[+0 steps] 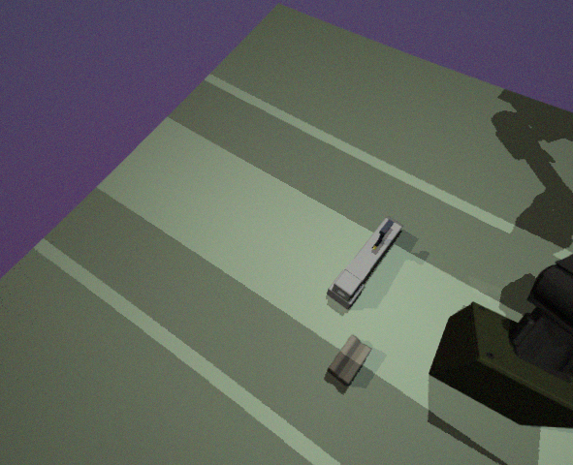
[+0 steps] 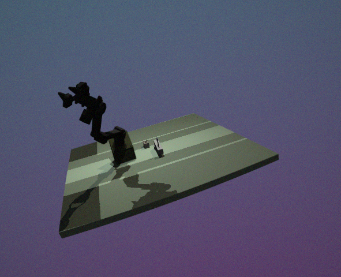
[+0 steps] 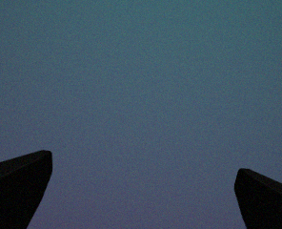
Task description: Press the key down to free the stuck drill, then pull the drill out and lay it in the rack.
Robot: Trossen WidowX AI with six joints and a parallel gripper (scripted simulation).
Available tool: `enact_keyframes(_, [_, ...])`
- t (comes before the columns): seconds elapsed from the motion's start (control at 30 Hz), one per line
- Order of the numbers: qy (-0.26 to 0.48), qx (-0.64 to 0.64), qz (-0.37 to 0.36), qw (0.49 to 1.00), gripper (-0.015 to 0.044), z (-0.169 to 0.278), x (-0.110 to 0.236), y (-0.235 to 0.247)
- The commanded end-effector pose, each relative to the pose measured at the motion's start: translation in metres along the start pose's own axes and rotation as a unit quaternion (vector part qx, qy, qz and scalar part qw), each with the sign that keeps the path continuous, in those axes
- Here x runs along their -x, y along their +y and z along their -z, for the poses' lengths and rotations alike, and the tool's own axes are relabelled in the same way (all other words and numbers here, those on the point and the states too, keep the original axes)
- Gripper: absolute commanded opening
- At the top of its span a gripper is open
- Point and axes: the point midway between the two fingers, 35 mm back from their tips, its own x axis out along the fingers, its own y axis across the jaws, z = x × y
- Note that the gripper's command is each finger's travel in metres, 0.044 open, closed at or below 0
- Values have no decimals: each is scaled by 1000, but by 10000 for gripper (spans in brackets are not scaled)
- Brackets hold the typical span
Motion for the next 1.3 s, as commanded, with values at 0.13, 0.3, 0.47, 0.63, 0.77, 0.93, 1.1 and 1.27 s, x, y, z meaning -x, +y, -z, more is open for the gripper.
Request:
enact_keyframes(0.13, [0,0,0,1000,269,0,0,0])
enact_keyframes(0.3, [-7,-6,-5,1000,138,-7,-1,-4])
enact_keyframes(0.47, [-72,-48,-30,996,6,-54,0,-40])
enact_keyframes(0.63, [-154,-88,-37,983,0,-103,8,-88])
enact_keyframes(0.77, [-228,-116,-25,966,0,-137,21,-134])
enact_keyframes(0.93, [-322,-147,13,935,0,-171,46,-201])
enact_keyframes(1.1, [-410,-173,75,892,0,-190,80,-274])
enact_keyframes(1.27, [-483,-199,161,838,0,-192,121,-348])
